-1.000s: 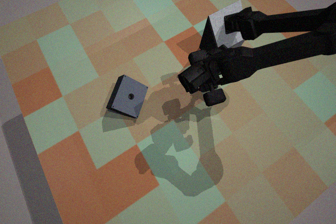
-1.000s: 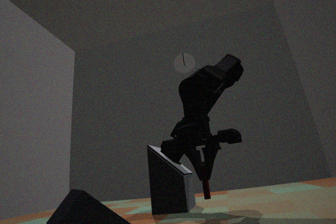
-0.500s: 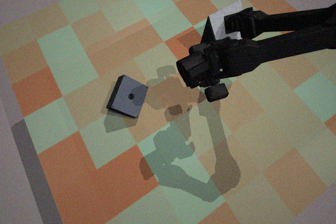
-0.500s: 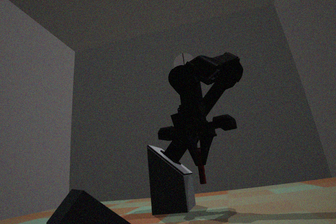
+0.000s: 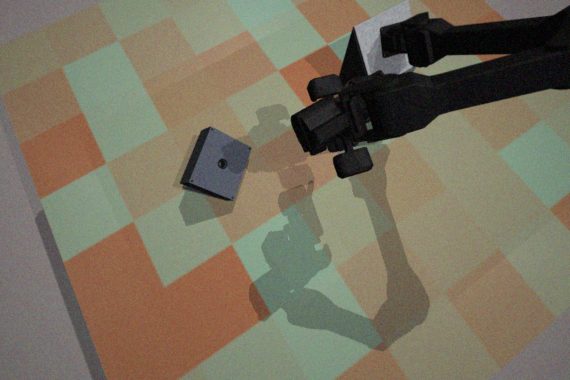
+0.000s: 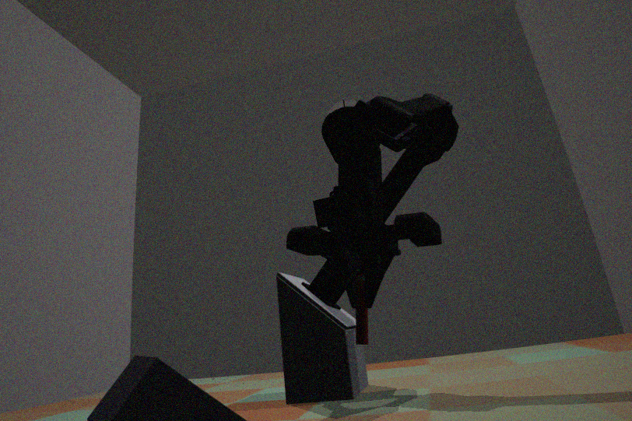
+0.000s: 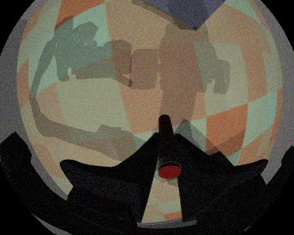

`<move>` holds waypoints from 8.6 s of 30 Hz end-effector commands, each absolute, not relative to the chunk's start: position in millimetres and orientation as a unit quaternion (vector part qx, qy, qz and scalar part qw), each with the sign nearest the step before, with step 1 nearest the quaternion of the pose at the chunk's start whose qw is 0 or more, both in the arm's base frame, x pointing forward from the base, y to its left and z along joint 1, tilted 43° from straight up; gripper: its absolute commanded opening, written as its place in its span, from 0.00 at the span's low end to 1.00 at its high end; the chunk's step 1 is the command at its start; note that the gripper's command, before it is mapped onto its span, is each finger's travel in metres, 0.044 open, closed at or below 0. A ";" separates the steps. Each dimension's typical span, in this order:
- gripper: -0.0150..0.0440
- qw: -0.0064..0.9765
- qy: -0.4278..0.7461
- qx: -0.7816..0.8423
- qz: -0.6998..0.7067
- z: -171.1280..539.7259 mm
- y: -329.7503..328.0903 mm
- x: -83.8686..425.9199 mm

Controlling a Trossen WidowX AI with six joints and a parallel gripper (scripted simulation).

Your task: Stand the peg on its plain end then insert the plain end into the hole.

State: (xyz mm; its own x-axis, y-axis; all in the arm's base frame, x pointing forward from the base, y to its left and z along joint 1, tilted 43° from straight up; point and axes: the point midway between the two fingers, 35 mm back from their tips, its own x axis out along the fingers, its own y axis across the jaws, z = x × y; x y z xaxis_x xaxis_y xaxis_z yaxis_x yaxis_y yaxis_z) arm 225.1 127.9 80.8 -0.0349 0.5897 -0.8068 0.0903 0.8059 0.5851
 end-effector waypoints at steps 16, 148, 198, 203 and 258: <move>0.25 0.711 0.654 0.222 0.134 82.0 123.3 276.4; 0.25 0.809 0.548 0.211 0.029 32.4 139.7 405.0; 0.25 0.809 0.548 0.211 0.029 5.2 147.3 416.3; 0.25 0.809 0.548 0.211 0.029 3.4 147.8 417.6; 1.00 0.808 0.549 0.210 0.029 36.0 138.2 404.5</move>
State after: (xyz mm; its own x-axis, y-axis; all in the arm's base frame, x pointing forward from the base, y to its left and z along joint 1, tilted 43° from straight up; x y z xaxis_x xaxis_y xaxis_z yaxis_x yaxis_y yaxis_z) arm 407.0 139.8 30.2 0.3952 0.2757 -0.8762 0.1875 0.9096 0.3708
